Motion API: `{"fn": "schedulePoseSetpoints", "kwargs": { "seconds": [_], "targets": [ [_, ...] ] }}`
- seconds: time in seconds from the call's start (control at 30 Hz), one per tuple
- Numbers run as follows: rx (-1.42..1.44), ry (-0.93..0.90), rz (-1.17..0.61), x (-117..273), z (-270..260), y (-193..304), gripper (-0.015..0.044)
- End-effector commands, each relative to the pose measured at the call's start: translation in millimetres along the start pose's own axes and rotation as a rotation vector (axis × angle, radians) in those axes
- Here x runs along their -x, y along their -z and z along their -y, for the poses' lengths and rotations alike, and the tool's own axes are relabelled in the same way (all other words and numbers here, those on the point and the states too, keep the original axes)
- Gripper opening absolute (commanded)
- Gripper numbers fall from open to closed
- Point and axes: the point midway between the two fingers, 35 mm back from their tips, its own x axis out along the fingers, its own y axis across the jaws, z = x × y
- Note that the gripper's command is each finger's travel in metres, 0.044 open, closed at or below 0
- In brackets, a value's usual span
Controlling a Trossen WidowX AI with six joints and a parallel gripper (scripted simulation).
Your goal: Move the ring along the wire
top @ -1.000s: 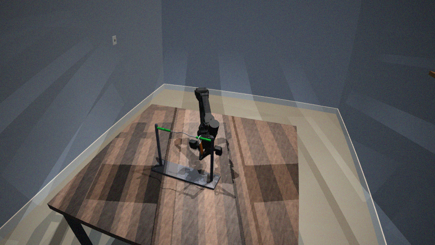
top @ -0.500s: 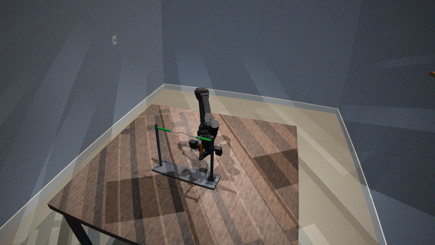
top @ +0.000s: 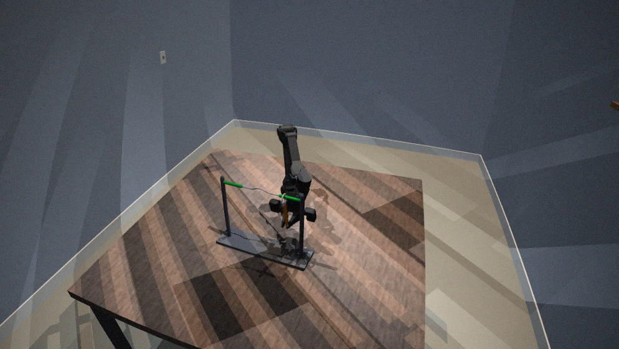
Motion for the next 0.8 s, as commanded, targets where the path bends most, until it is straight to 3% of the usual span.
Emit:
{"fn": "schedulePoseSetpoints", "kwargs": {
  "seconds": [0.0, 0.5, 0.77],
  "targets": [
    [-0.001, 0.002, -0.001, 3, 0, 0, 0.0160],
    [-0.004, 0.006, -0.005, 48, 0, 1, 0.0160],
    [-0.004, 0.006, -0.005, 50, 1, 1, 0.0160]
  ]
}}
